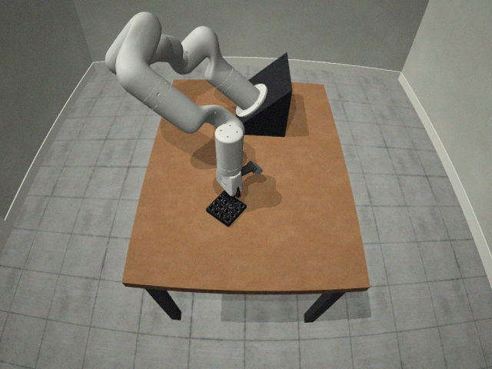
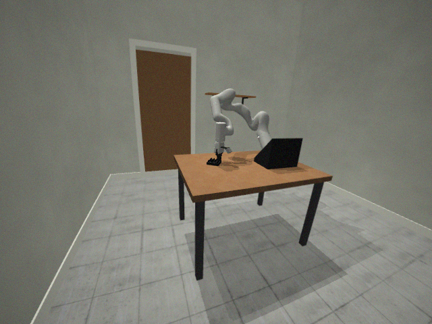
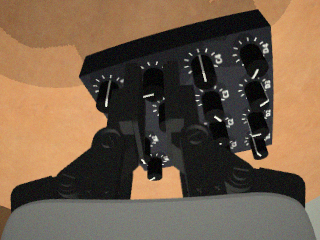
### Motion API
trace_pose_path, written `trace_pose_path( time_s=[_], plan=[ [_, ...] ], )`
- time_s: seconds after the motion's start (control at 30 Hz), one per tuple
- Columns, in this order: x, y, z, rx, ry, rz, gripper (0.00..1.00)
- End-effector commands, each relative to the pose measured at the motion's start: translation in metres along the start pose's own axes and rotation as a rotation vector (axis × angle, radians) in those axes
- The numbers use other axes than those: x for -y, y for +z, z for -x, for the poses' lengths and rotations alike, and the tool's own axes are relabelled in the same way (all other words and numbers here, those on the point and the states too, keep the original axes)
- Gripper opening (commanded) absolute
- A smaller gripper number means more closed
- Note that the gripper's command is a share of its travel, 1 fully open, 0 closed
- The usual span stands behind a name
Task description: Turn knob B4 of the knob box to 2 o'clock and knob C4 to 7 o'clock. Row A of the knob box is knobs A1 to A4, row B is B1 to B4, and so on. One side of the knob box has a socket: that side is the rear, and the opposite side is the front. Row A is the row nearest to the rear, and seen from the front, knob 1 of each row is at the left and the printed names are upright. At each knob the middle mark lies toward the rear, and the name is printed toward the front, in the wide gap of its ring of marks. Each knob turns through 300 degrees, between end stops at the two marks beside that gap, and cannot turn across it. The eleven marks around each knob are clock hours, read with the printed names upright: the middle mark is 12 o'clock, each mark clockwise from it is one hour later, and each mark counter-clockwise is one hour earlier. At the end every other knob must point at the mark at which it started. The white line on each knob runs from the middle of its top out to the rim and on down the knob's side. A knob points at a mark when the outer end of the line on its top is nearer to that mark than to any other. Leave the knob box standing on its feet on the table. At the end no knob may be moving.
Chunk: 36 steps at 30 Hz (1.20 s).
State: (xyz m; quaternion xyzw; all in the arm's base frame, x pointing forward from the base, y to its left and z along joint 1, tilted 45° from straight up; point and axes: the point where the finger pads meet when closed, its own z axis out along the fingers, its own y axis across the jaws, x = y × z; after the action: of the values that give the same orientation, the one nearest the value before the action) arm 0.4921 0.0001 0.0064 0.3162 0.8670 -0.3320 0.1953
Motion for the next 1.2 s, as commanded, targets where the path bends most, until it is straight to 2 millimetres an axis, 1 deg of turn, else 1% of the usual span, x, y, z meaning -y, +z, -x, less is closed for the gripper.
trace_pose_path(
  time_s=[0.0,0.7,0.9,1.17],
  plan=[
    [-0.0005,-0.0006,0.0004,0.001,0.000,0.001,0.08],
    [-0.0005,-0.0006,0.0004,0.001,0.017,0.001,0.08],
    [-0.0005,-0.0006,0.0004,0.001,0.066,0.001,0.08],
    [-0.0005,-0.0006,0.0004,0.001,0.173,0.001,0.08]
  ],
)
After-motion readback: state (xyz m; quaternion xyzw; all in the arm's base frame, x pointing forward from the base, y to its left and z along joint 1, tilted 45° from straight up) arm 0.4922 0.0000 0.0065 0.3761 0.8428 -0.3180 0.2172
